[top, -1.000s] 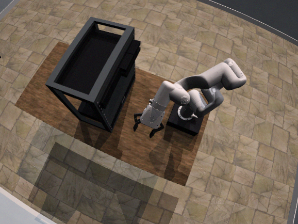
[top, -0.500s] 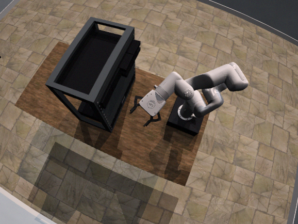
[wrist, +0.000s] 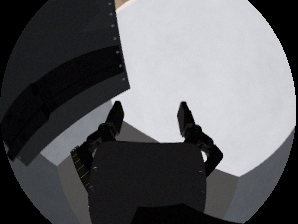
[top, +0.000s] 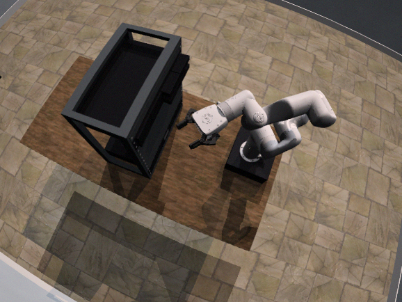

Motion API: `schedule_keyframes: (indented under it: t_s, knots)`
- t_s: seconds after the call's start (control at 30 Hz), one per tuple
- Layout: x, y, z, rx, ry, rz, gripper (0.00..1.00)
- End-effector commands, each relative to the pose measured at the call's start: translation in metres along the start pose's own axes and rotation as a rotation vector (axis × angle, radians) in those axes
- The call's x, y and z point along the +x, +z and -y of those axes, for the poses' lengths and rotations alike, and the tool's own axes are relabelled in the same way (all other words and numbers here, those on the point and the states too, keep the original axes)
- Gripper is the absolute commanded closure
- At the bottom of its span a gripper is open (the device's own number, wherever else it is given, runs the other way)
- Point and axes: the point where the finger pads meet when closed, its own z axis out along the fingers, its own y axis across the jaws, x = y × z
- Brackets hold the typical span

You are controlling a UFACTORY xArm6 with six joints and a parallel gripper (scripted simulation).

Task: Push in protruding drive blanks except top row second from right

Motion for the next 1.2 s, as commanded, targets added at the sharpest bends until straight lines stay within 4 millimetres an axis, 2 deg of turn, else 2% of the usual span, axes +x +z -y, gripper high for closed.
schedule_keyframes:
  t_s: [0.0, 0.3, 0.53, 0.6, 1.07, 1.17]
  knots:
    - [-0.011, -0.016, 0.017, 0.061, 0.094, 0.073, 0.0]
    - [-0.021, -0.05, 0.051, 0.171, 0.295, 0.202, 0.0]
    - [-0.022, -0.079, 0.077, 0.252, 0.462, 0.306, 0.0]
    - [-0.022, -0.079, 0.077, 0.252, 0.462, 0.306, 0.0]
    - [-0.005, -0.132, 0.116, 0.376, 0.763, 0.484, 0.0]
    - [-0.004, -0.136, 0.118, 0.383, 0.782, 0.496, 0.0]
